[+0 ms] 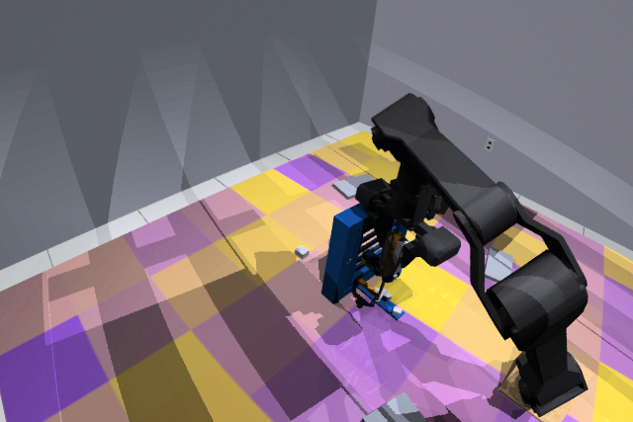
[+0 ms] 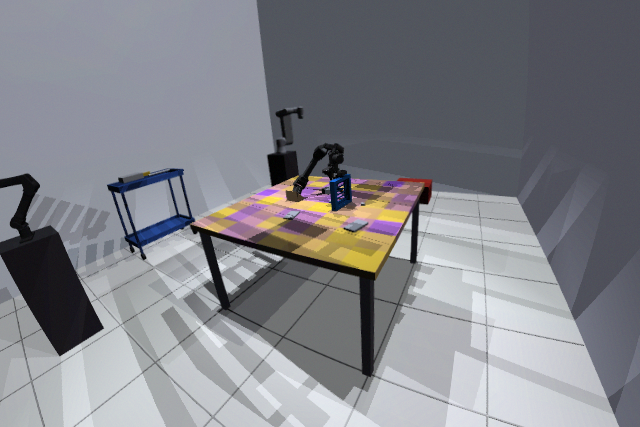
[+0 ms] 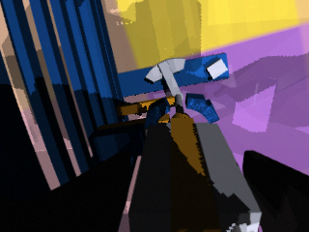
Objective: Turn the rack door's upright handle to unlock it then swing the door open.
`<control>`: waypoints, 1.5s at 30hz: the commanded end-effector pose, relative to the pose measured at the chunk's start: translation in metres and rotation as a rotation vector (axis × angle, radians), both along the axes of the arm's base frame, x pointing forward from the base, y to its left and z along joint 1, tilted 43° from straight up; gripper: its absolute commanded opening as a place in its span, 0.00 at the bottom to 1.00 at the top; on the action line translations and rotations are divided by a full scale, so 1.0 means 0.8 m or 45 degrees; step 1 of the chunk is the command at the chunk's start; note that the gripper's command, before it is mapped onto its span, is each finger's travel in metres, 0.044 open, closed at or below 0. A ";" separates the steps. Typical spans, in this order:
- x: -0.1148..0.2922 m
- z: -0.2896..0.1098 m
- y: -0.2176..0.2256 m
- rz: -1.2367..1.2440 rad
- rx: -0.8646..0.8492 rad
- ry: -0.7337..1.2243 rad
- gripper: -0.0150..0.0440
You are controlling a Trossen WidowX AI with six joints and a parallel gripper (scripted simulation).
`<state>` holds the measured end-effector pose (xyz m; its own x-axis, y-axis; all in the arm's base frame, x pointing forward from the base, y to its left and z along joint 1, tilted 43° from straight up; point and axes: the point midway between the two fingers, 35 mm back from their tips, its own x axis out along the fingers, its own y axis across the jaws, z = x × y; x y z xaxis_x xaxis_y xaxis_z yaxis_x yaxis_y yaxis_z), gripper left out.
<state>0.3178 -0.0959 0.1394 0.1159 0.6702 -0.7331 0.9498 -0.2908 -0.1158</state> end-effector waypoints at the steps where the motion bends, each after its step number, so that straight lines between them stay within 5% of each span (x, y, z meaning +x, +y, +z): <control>1: 0.001 0.000 0.000 -0.007 0.005 0.003 0.65; 32: 0.001 0.000 0.000 -0.007 0.005 0.003 0.30; 45: -0.007 -0.003 -0.001 0.166 -0.023 -0.155 0.30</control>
